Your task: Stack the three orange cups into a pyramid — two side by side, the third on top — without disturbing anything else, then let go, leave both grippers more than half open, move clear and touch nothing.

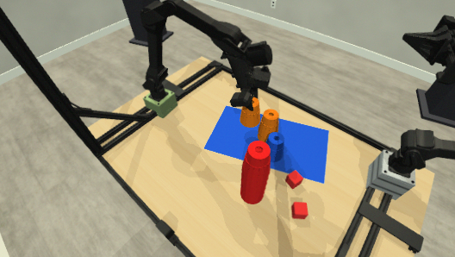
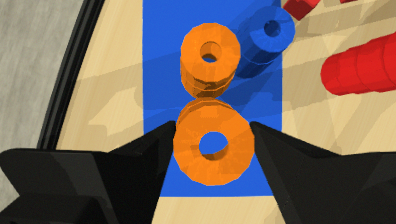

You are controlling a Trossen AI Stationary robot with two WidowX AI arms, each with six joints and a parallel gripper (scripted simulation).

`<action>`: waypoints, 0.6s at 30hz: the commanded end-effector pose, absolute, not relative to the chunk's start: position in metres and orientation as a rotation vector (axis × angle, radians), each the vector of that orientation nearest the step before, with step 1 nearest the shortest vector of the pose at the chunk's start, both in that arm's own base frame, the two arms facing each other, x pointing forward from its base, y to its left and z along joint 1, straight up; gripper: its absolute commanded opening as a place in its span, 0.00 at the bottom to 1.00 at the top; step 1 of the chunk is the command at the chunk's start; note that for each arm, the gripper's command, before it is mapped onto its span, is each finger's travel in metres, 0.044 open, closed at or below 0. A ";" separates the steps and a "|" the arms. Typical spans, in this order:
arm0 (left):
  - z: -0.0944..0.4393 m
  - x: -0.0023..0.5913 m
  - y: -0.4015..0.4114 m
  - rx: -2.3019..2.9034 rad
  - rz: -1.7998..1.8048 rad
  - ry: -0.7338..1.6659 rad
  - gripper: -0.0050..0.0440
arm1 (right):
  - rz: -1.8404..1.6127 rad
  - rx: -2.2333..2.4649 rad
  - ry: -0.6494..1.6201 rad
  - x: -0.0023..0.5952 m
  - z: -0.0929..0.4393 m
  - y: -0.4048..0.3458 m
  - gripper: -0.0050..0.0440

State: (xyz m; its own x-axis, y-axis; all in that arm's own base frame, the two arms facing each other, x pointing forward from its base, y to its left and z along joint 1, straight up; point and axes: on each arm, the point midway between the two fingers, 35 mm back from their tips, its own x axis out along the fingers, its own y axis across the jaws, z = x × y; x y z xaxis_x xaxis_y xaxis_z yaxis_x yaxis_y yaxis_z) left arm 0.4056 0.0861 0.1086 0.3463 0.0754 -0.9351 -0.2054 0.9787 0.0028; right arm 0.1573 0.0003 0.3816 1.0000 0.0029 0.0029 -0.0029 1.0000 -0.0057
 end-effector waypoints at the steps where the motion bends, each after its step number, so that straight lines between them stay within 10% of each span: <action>1: 0.095 0.403 0.086 -0.127 0.182 1.216 0.10 | 0.000 0.000 0.000 0.157 0.381 0.000 0.10; 18: 0.065 0.397 0.084 -0.128 0.182 1.217 0.10 | 0.000 0.000 0.000 0.157 0.381 0.000 0.10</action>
